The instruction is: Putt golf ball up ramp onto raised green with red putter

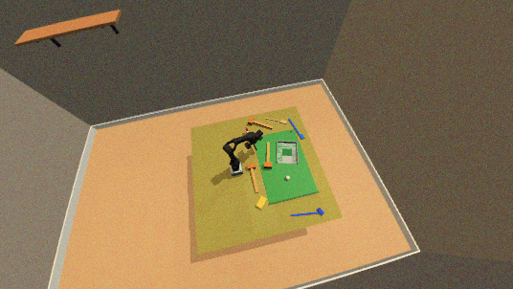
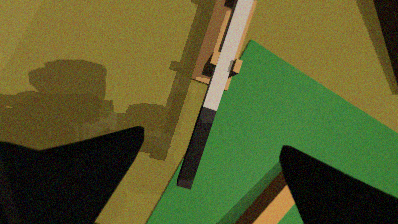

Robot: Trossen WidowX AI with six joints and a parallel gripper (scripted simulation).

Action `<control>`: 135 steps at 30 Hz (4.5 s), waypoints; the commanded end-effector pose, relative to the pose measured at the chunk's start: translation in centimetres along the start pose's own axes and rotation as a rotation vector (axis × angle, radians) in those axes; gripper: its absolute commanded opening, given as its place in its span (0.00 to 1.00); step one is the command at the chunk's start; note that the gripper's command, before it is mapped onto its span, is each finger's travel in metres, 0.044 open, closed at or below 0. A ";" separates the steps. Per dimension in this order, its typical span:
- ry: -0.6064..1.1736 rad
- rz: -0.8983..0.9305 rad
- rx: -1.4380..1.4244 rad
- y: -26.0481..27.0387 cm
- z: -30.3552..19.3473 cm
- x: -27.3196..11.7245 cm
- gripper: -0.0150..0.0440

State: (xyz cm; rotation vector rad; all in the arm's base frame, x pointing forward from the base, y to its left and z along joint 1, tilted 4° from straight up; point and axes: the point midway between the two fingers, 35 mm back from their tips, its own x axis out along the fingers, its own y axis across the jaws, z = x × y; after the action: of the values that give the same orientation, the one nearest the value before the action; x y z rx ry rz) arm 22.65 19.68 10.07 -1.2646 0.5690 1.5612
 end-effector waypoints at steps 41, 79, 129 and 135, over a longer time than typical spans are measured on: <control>0.038 0.097 0.233 1.3 -4.3 7.7 1.00; 0.035 0.095 0.228 0.2 -3.4 4.8 0.25; 0.248 -0.087 1.283 0.3 -21.4 -7.7 0.25; 0.274 -0.120 1.461 1.8 -24.4 -9.1 0.25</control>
State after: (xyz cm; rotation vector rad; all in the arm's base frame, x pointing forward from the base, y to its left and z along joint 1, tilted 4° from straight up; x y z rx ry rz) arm 31.08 -2.74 9.26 -0.3891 1.3892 0.5929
